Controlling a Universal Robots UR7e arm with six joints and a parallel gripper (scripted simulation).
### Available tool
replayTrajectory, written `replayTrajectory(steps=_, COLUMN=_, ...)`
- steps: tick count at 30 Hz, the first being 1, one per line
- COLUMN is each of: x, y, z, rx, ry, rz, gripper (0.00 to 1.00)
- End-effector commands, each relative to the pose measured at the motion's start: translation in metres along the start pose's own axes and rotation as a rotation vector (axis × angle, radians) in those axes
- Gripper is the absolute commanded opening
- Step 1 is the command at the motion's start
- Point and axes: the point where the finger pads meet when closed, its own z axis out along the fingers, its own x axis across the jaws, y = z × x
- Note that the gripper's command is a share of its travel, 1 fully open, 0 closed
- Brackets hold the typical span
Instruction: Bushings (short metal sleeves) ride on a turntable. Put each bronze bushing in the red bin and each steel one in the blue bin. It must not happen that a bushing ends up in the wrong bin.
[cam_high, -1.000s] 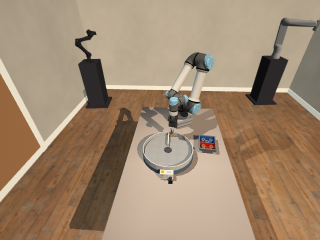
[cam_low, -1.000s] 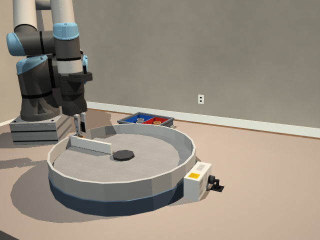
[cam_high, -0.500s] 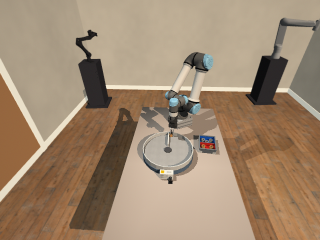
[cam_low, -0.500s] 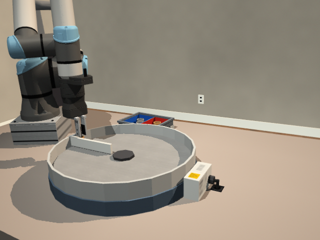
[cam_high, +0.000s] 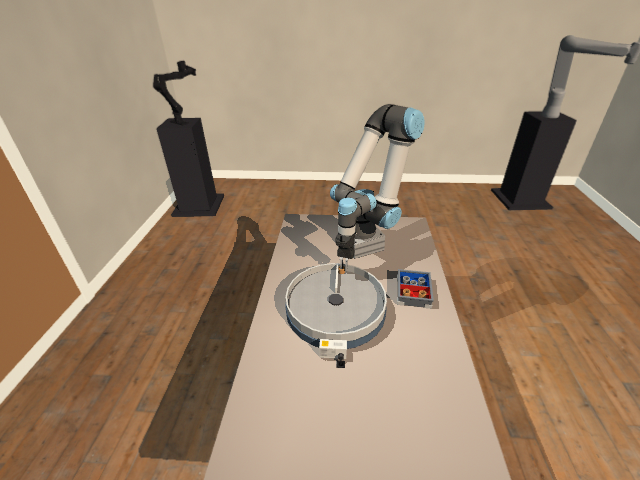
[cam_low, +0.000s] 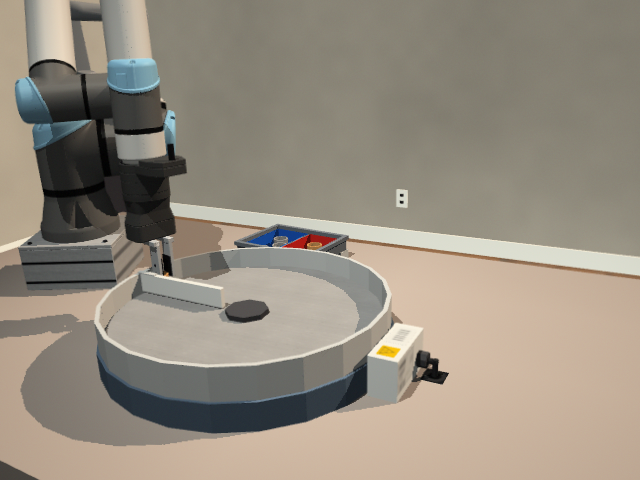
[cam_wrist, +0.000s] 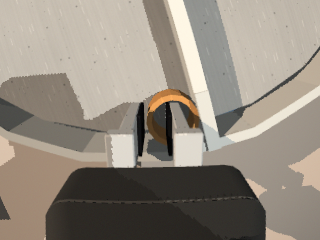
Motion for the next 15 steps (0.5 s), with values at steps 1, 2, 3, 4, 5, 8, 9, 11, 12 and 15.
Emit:
replayTrajectory(steps=1, x=0.0002, y=-0.0005, z=0.0057, rx=0.001, ry=0.001, rz=0.0, gripper=0.4)
replayTrajectory(steps=2, x=0.0002, y=-0.0005, z=0.0071, rx=0.001, ry=0.001, rz=0.0, gripper=0.4)
replayTrajectory(steps=3, x=0.0002, y=-0.0005, z=0.0071, rx=0.001, ry=0.001, rz=0.0, gripper=0.4)
replayTrajectory(steps=4, x=0.0002, y=-0.0005, z=0.0071, rx=0.001, ry=0.001, rz=0.0, gripper=0.4)
replayTrajectory(steps=5, x=0.0002, y=-0.0005, z=0.0071, rx=0.001, ry=0.001, rz=0.0, gripper=0.4)
replayTrajectory(steps=8, x=0.0002, y=-0.0005, z=0.0085, rx=0.001, ry=0.001, rz=0.0, gripper=0.4)
replayTrajectory(steps=9, x=0.0002, y=-0.0006, z=0.0099, rx=0.001, ry=0.001, rz=0.0, gripper=0.4)
replayTrajectory(steps=11, x=0.0002, y=-0.0006, z=0.0127, rx=0.001, ry=0.001, rz=0.0, gripper=0.4)
replayTrajectory(steps=12, x=0.0002, y=-0.0006, z=0.014, rx=0.001, ry=0.001, rz=0.0, gripper=0.4)
replayTrajectory(steps=15, x=0.0002, y=-0.0006, z=0.014, rx=0.001, ry=0.001, rz=0.0, gripper=0.4)
